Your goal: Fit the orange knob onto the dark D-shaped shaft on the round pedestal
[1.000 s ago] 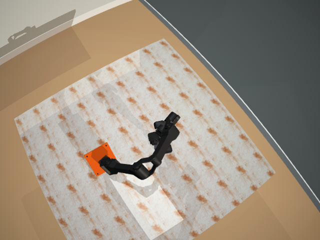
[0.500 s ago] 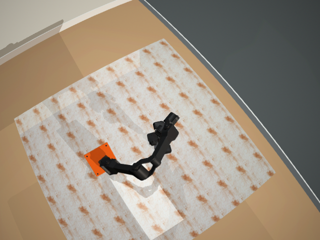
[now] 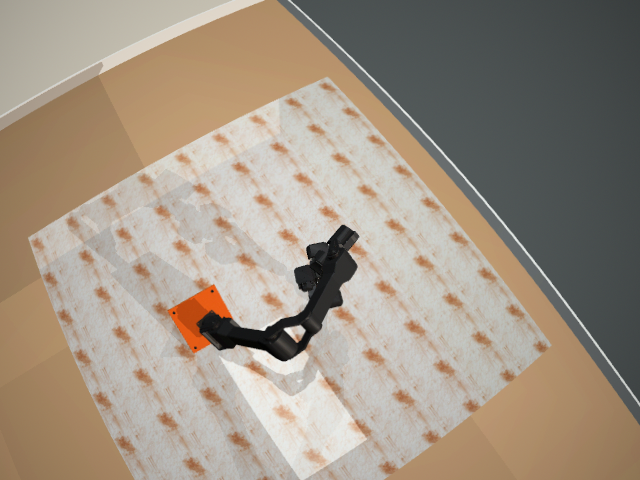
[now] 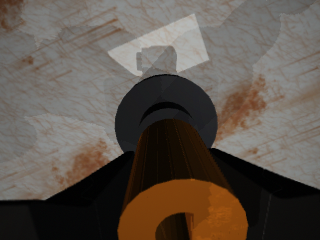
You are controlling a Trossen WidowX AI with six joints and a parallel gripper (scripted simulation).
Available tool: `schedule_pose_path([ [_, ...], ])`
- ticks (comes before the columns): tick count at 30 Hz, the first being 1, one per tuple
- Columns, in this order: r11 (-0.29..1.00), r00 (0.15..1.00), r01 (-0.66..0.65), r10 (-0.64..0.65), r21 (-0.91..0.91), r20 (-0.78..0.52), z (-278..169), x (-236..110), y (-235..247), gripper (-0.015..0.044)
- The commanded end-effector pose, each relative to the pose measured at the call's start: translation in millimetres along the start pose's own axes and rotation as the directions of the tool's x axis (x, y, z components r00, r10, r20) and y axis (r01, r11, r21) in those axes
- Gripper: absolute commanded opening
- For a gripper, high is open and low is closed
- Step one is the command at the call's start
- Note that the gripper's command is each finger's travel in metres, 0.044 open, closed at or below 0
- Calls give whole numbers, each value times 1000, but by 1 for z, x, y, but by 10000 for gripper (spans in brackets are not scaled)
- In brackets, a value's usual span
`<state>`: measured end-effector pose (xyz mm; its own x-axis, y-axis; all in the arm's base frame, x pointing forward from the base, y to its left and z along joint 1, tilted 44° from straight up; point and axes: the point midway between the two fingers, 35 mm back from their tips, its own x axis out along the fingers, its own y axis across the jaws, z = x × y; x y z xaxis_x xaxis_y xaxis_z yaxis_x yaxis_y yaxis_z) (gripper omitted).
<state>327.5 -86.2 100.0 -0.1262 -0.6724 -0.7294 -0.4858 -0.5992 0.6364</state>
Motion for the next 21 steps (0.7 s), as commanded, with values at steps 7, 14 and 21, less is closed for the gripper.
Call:
schedule_pose_path([
  [7,1000,1000,0,0,-3,-1,0,1,0,0],
  [14,1000,1000,0,0,-27,-1,0,1,0,0],
  [21,1000,1000,0,0,-9,-1,0,2,0,0],
])
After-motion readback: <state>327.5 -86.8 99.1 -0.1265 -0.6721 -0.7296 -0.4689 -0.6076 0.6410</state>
